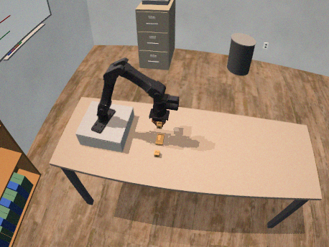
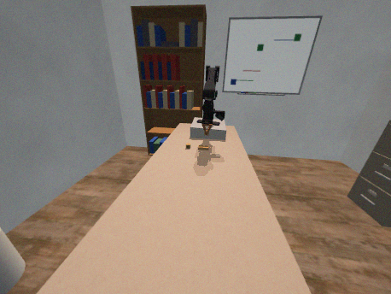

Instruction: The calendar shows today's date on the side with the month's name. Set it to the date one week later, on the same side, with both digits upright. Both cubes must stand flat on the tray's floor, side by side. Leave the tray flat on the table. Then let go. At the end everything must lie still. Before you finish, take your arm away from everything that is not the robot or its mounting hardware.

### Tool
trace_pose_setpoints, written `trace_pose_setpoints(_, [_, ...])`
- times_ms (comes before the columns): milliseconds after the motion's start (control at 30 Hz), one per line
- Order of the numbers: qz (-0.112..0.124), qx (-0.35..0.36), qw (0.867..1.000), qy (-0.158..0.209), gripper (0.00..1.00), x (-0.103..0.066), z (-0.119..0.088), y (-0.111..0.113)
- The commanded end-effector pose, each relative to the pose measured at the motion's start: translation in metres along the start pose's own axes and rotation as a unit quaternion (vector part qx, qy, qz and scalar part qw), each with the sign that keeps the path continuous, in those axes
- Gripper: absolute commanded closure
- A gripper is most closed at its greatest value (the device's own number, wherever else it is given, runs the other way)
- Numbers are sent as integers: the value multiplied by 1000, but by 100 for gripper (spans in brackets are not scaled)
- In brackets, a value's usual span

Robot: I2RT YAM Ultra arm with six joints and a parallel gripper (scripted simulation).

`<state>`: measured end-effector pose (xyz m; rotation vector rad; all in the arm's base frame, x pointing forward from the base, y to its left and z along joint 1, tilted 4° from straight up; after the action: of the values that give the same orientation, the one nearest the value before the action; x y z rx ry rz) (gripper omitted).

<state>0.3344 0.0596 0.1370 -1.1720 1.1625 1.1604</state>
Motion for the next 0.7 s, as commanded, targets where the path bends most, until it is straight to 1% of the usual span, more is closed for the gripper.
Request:
trace_pose_setpoints(0, [-7, -1, 1000, -5, 74, -2, 1, -1])
trace_pose_setpoints(167, [-7, -1, 1000, -5, 74, 11, 1, -2])
trace_pose_setpoints(467, [-7, -1, 1000, -5, 74, 40, 1, -3])
trace_pose_setpoints(533, [-7, -1, 1000, -5, 74, 40, 1, -3])
trace_pose_setpoints(667, [-7, -1, 1000, -5, 74, 50, 1, -3])
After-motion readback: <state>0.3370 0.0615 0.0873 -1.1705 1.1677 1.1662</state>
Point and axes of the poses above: the point where the finger pads meet when closed, its own x axis out along the fingers, its own y axis across the jaws, z = x × y, the point moved 9 cm from there along -x, back along the fingers, and after that the axes turned 14 degrees about x, right-handed, at the moved point
